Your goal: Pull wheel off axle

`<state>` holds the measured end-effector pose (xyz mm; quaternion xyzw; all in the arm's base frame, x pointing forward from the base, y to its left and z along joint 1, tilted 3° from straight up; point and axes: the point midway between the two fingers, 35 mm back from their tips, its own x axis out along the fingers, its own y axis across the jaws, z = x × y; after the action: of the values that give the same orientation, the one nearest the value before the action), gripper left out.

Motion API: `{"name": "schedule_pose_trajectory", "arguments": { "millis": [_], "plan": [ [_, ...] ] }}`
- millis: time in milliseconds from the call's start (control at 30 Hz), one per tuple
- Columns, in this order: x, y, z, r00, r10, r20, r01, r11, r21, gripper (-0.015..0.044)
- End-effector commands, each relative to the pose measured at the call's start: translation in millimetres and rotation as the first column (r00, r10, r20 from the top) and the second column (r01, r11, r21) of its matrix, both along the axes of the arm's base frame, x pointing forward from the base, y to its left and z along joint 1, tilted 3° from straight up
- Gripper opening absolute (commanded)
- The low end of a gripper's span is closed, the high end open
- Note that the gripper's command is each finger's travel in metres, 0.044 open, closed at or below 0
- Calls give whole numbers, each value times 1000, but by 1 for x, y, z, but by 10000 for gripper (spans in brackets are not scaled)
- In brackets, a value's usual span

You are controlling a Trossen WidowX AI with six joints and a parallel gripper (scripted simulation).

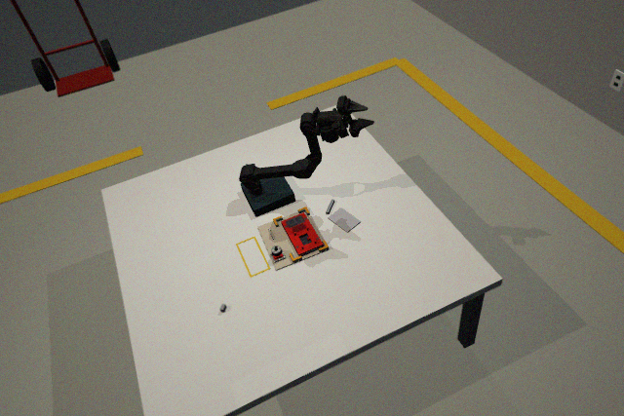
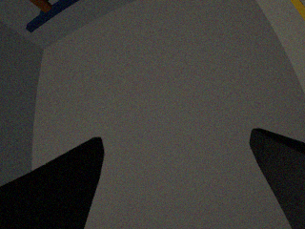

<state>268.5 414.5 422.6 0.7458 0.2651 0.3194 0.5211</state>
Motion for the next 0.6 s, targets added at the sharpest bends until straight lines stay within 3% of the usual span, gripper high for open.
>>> {"name": "schedule_pose_trajectory", "arguments": {
  "millis": [0, 100, 567],
  "plan": [
    [-1, 0, 1, 1000, 1, 1, -1, 1000, 3, 374],
    [-11, -2, 15, 1000, 23, 16, -23, 999, 45, 300],
    [-124, -68, 156, 955, 209, 210, -286, 835, 471, 300]
  ]
}}
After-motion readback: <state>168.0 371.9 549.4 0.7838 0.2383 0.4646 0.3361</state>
